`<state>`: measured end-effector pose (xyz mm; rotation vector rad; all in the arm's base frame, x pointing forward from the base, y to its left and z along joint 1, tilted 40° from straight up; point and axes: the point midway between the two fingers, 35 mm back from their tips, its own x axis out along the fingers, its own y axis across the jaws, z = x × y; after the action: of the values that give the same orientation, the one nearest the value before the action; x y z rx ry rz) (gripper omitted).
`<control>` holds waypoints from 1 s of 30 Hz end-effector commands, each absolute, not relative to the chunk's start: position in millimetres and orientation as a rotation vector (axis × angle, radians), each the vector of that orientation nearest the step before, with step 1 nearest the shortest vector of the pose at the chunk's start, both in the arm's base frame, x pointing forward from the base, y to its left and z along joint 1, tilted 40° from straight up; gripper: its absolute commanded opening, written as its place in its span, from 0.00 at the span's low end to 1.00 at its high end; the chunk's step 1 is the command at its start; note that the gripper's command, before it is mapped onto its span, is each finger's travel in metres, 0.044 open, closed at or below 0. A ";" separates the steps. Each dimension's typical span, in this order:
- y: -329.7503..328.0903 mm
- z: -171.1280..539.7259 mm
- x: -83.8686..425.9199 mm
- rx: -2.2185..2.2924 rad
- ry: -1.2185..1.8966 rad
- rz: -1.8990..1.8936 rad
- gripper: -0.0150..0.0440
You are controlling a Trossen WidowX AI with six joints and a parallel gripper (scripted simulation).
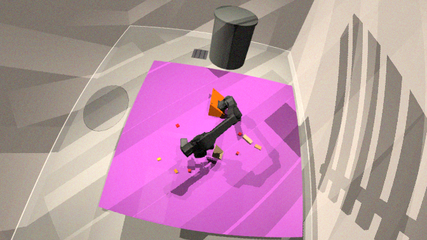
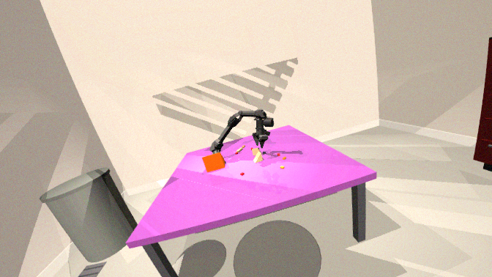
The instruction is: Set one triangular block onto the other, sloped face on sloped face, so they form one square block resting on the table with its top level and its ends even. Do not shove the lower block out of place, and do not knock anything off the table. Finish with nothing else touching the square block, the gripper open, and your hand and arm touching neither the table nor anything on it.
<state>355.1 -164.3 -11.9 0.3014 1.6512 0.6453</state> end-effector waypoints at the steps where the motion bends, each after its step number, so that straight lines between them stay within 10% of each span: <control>1: -158.9 -12.9 357.0 0.288 1.666 0.665 1.00; 30: -130.2 -48.4 351.2 0.329 1.691 0.680 1.00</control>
<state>352.7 -136.6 -41.8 0.3138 1.6832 0.6734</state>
